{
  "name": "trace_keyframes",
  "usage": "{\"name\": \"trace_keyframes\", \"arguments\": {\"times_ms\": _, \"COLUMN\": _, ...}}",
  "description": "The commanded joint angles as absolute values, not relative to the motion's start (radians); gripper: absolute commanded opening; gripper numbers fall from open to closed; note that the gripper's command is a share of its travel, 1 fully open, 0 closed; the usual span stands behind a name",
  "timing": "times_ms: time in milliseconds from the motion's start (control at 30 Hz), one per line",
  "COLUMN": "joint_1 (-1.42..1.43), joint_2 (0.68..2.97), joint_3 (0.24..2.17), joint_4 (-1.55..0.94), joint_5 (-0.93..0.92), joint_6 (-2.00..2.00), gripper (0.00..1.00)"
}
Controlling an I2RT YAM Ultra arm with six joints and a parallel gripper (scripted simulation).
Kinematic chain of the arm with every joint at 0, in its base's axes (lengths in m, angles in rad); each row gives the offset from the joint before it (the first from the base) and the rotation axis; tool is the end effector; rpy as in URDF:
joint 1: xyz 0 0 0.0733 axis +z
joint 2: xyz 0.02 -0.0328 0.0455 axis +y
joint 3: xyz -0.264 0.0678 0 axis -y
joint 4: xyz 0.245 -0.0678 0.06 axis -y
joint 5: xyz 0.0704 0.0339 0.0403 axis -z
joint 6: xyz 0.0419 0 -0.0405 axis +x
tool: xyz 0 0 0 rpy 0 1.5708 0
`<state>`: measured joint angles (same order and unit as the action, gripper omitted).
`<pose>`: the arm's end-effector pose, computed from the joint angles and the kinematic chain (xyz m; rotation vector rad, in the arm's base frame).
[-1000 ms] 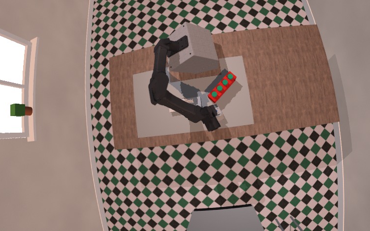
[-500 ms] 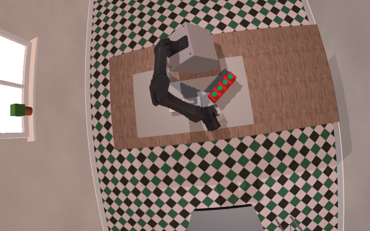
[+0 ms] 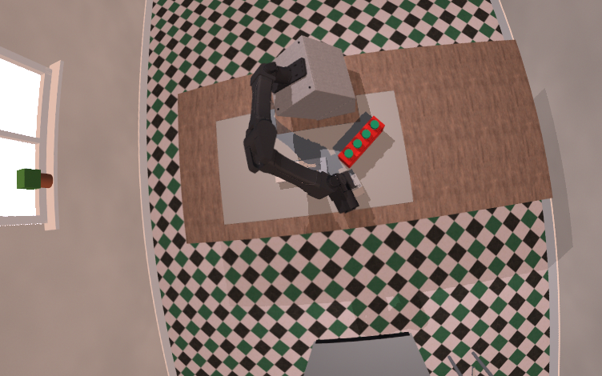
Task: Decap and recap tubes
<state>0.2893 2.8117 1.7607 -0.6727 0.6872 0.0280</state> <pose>0.4172 0.0976 -0.0801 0.4591 -2.8808 1.0655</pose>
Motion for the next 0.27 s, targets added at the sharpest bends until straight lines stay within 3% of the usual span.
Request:
{"name": "trace_keyframes", "arguments": {"times_ms": 0, "joint_1": 0.294, "joint_2": 2.806, "joint_3": 1.762, "joint_4": -0.663, "joint_5": 0.689, "joint_6": 0.023, "gripper": 0.00}}
{"name": "trace_keyframes", "arguments": {"times_ms": 233, "joint_1": 0.288, "joint_2": 2.814, "joint_3": 1.762, "joint_4": -0.649, "joint_5": 0.690, "joint_6": 0.014, "gripper": 0.00}}
